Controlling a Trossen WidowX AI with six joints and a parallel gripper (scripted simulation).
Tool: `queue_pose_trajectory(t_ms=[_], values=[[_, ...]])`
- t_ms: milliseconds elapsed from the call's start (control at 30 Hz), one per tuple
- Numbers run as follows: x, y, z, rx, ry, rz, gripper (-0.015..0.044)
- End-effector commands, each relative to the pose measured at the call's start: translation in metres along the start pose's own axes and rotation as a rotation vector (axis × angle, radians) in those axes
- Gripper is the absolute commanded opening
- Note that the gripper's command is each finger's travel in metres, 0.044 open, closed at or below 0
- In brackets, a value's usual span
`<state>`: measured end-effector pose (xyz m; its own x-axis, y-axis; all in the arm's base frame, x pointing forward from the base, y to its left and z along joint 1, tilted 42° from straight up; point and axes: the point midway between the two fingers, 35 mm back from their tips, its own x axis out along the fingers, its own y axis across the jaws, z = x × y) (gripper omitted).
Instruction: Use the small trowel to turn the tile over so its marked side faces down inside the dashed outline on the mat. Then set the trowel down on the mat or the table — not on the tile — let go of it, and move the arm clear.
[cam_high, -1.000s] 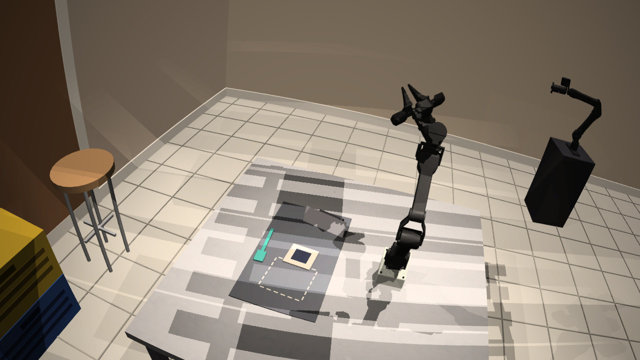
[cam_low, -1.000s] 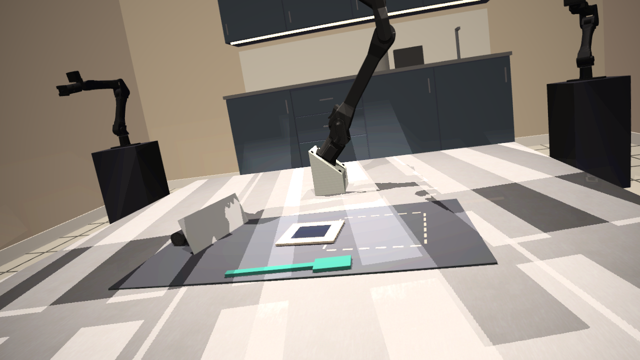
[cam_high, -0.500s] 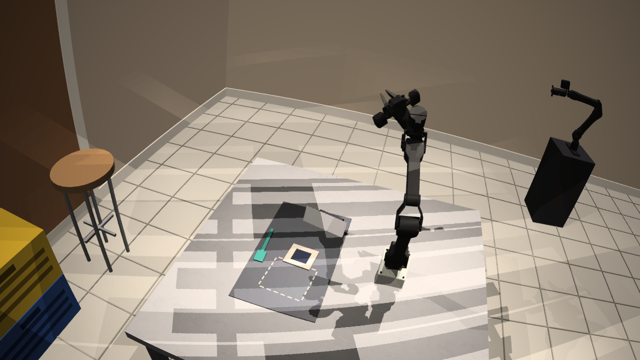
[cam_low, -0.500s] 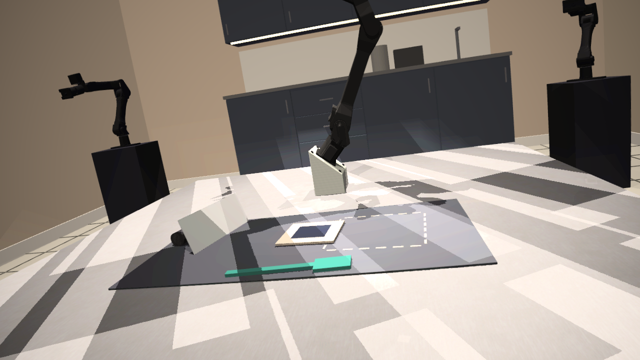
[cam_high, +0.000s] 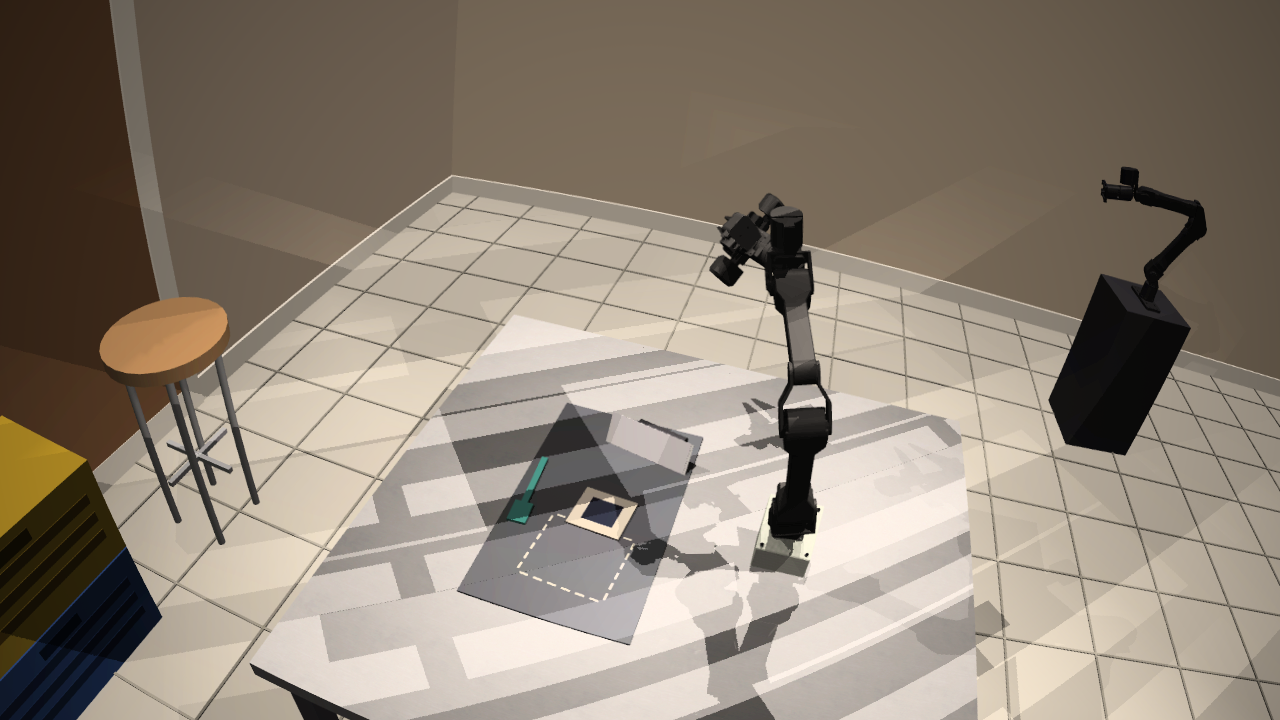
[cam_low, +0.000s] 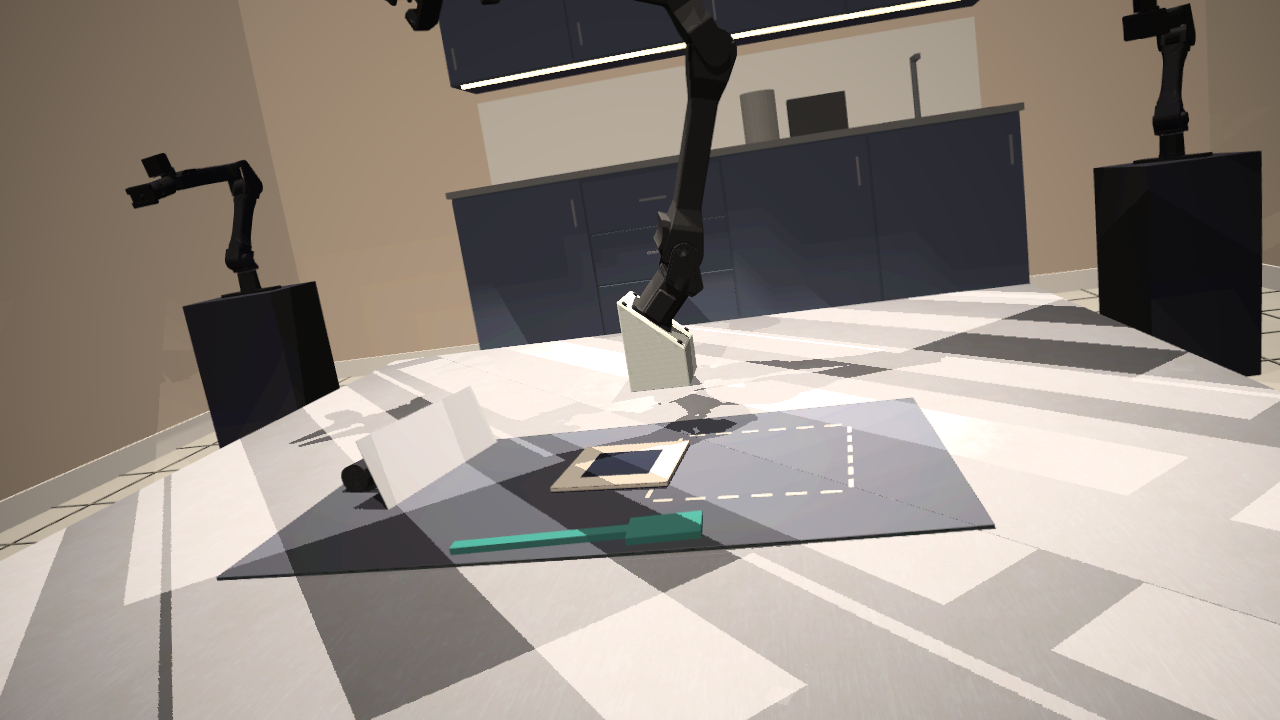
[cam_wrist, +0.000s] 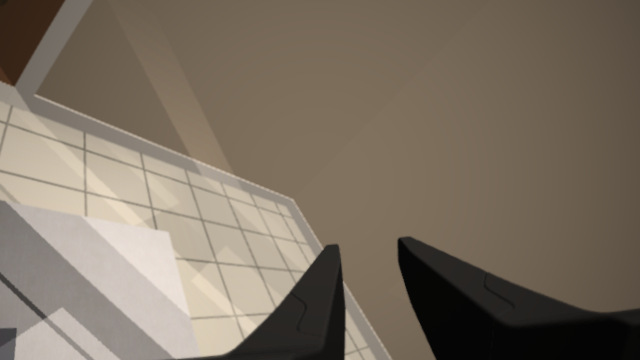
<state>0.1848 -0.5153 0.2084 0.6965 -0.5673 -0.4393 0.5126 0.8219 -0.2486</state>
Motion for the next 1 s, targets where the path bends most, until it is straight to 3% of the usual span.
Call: queue_pose_trajectory(t_ms=[0,500,967], values=[[0.017,0.02,-0.019,-0.065,0.062,0.065,0.01],[0.066,0.12,-0.093,-0.305,0.246,0.411,0.01],[0.074,0.216,-0.156,-0.539,0.33,0.796,0.01]])
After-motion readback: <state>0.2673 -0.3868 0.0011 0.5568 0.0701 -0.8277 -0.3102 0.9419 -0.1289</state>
